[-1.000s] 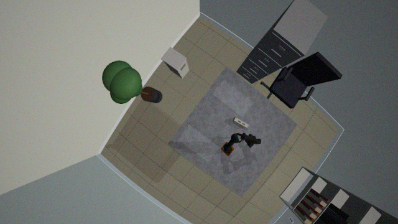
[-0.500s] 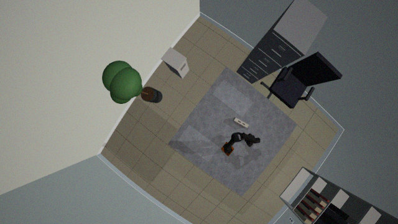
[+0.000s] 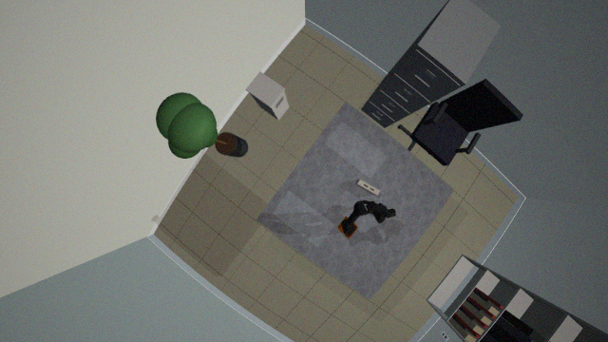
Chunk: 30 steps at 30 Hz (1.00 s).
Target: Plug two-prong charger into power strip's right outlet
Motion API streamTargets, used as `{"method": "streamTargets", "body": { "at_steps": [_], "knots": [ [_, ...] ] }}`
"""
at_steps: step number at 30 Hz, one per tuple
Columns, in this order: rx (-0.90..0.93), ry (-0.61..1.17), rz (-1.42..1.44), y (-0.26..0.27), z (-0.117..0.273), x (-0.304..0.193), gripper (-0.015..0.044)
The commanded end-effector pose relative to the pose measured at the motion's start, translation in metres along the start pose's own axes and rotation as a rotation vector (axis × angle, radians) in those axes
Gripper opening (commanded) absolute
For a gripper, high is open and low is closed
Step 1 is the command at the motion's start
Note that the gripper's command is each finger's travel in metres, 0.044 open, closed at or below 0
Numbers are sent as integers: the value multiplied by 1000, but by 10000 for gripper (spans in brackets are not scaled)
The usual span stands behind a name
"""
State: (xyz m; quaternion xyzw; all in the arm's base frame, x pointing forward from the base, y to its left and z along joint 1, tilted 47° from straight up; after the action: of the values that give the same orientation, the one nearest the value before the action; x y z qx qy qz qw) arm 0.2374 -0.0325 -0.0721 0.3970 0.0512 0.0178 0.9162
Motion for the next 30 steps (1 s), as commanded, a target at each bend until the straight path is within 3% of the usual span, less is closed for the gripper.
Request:
{"method": "streamTargets", "body": {
  "at_steps": [1, 9, 21, 27, 30],
  "knots": [
    [9, 6, -11, 0, -9, -2, 440],
    [11, 7, -11, 1, -16, -2, 440],
    [3, 3, 0, 1, -13, -1, 125],
    [3, 3, 0, 1, -13, -1, 85],
    [3, 3, -1, 0, -8, -1, 6]
  ]
}}
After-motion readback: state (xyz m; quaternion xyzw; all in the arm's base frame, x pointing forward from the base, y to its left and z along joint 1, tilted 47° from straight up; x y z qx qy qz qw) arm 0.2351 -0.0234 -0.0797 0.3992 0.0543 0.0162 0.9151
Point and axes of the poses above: the point midway between the two fingers, 35 mm back from their tips, its own z axis back along the fingers, its own y axis across the jaws, x = y × z, the point moved 4 cm from there along z, back along the fingers, and after that the axes turned 8 degrees about z, right-handed, at the moved point
